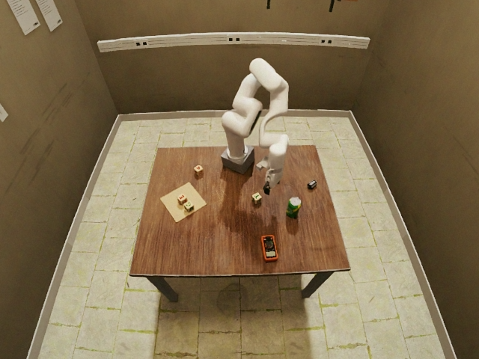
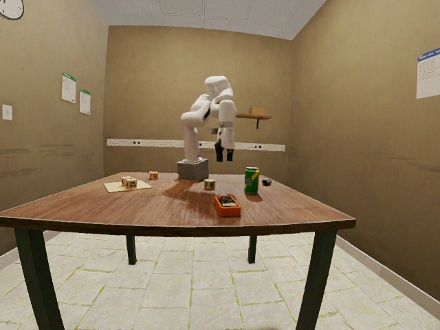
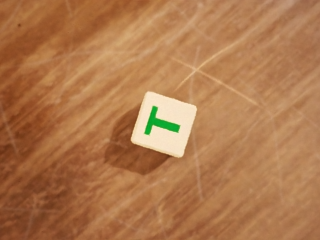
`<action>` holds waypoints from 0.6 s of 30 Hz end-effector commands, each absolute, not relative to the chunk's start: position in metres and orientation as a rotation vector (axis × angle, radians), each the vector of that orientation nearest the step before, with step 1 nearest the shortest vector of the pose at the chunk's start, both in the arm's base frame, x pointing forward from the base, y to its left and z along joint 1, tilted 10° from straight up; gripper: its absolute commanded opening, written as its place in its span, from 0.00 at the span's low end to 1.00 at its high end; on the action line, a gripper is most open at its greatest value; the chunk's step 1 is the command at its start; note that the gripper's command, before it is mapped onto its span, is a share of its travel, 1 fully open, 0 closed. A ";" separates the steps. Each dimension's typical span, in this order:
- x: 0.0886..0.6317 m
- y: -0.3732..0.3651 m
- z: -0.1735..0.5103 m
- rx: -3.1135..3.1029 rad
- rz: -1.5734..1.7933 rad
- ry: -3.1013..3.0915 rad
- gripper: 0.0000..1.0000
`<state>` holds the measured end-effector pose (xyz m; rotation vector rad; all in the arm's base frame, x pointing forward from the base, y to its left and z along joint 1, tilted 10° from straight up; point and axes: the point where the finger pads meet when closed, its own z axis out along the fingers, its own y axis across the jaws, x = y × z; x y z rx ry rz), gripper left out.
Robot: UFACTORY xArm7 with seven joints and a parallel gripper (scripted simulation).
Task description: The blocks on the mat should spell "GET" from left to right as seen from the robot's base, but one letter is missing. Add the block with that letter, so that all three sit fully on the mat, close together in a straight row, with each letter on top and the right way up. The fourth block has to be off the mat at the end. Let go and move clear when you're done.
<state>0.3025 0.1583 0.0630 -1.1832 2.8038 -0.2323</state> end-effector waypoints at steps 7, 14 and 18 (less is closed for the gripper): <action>0.303 0.159 0.064 -1.182 -0.231 2.801 1.00; 0.316 0.109 0.085 -1.162 -0.298 2.811 1.00; 0.319 0.063 0.104 -1.142 -0.351 2.826 1.00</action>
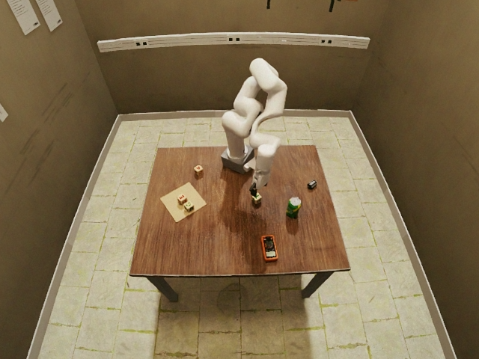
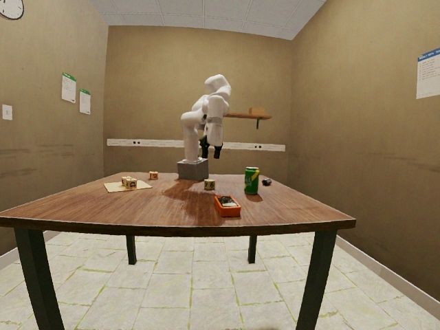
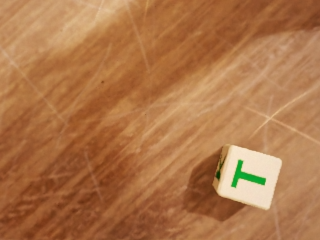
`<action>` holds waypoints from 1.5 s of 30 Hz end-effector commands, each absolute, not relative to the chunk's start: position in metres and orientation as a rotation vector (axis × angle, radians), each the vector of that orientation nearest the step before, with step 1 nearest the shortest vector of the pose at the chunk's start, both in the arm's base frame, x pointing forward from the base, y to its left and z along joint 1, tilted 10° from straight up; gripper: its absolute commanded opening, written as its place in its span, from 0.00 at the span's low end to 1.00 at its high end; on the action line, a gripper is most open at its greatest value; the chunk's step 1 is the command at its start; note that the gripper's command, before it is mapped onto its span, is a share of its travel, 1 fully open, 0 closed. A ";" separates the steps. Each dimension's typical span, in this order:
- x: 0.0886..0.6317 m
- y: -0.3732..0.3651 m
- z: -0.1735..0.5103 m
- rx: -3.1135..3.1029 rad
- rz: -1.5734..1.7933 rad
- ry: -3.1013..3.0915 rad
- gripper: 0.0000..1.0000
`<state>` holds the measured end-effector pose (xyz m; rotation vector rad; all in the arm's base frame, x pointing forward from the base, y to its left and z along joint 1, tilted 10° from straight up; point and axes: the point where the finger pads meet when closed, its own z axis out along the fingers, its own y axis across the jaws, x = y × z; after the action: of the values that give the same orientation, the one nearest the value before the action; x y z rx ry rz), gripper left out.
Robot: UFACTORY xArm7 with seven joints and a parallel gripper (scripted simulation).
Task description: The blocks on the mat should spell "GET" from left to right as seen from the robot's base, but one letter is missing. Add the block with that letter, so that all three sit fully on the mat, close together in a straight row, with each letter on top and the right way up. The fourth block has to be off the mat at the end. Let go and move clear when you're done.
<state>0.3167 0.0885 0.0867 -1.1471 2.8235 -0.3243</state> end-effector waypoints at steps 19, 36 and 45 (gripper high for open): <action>0.214 -0.137 0.178 -1.052 -0.436 2.940 1.00; 0.063 -0.167 0.153 -1.140 -0.254 2.851 1.00; 0.050 -0.161 0.142 -1.183 -0.232 2.802 1.00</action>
<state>0.0515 -0.1605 0.1401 -1.1788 2.8096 -0.2264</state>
